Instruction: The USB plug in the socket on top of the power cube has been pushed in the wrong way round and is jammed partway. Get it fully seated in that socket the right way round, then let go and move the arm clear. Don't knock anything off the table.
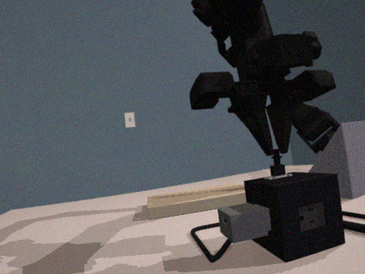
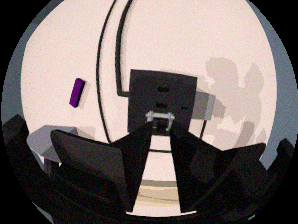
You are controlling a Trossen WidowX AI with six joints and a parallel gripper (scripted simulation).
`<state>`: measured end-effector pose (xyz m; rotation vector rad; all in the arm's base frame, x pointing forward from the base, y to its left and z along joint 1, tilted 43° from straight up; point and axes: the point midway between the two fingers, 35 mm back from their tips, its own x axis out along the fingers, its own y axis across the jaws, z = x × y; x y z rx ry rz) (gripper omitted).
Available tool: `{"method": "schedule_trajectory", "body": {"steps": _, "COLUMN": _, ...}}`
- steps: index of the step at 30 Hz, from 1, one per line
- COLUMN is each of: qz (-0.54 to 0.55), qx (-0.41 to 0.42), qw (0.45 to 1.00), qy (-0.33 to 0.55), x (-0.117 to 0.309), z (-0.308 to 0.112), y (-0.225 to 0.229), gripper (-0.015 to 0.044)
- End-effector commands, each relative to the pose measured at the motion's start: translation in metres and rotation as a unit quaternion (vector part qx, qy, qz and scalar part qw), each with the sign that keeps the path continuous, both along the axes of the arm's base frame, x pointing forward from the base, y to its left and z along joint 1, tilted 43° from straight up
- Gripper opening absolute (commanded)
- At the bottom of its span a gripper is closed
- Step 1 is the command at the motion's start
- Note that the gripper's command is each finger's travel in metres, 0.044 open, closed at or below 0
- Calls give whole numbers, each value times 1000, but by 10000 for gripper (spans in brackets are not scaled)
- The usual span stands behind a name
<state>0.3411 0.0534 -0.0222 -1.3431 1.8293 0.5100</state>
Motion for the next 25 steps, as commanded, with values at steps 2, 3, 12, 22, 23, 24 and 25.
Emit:
{"method": "schedule_trajectory", "body": {"steps": 2, "qz": 0, "qx": 0, "qw": 1000, "qy": 0, "x": 0, "z": 0, "y": 0, "gripper": 95}}
{"method": "schedule_trajectory", "body": {"steps": 3, "qz": 0, "qx": 0, "qw": 1000, "qy": 0, "x": 0, "z": 0, "y": 0, "gripper": 95}}
{"method": "schedule_trajectory", "body": {"steps": 12, "qz": 0, "qx": 0, "qw": 1000, "qy": 0, "x": 0, "z": 0, "y": 0, "gripper": 95}}
{"method": "schedule_trajectory", "body": {"steps": 22, "qz": 0, "qx": 0, "qw": 1000, "qy": 0, "x": 1, "z": 6, "y": 5, "gripper": 95}}
{"method": "schedule_trajectory", "body": {"steps": 23, "qz": 0, "qx": 0, "qw": 1000, "qy": 0, "x": 1, "z": 7, "y": 6, "gripper": 95}}
{"method": "schedule_trajectory", "body": {"steps": 24, "qz": 0, "qx": 0, "qw": 1000, "qy": 0, "x": 1, "z": 7, "y": 7, "gripper": 95}}
{"method": "schedule_trajectory", "body": {"steps": 25, "qz": 0, "qx": 0, "qw": 1000, "qy": 0, "x": 2, "z": 8, "y": 7, "gripper": 95}}
